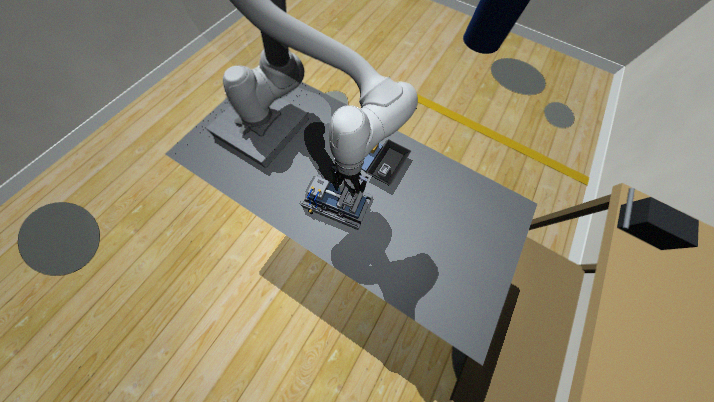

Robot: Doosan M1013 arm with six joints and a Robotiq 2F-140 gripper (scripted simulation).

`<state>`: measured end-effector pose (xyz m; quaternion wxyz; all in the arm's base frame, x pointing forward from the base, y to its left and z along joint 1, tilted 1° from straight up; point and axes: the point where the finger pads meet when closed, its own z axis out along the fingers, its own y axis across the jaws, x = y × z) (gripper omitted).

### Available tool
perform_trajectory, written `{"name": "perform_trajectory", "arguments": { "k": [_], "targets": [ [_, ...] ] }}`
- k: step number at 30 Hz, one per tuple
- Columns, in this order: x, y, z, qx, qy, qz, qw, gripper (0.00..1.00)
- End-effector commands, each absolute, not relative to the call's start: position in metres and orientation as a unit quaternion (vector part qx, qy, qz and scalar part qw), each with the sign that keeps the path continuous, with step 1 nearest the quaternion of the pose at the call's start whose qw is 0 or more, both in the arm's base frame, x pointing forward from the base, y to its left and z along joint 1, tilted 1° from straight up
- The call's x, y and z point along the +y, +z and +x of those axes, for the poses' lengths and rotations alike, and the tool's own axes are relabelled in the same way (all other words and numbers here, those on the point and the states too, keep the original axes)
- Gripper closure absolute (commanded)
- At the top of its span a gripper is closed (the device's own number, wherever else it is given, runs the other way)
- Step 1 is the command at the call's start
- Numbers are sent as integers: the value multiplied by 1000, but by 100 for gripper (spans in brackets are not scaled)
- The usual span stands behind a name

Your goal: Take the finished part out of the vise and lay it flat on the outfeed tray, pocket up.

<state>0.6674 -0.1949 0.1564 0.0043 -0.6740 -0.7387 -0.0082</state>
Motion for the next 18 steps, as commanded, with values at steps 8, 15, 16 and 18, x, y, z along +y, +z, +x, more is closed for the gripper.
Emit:
{"name": "perform_trajectory", "arguments": {
  "k": [8, 15, 16, 18],
  "targets": [
    [-195, 151, 667, -739, -8, -674, 4, 60],
    [-195, 141, 667, -739, -8, -674, 4, 60],
    [-195, 140, 667, -739, -8, -674, 4, 60],
    [-195, 136, 667, -739, -8, -674, 4, 60]
  ]
}}
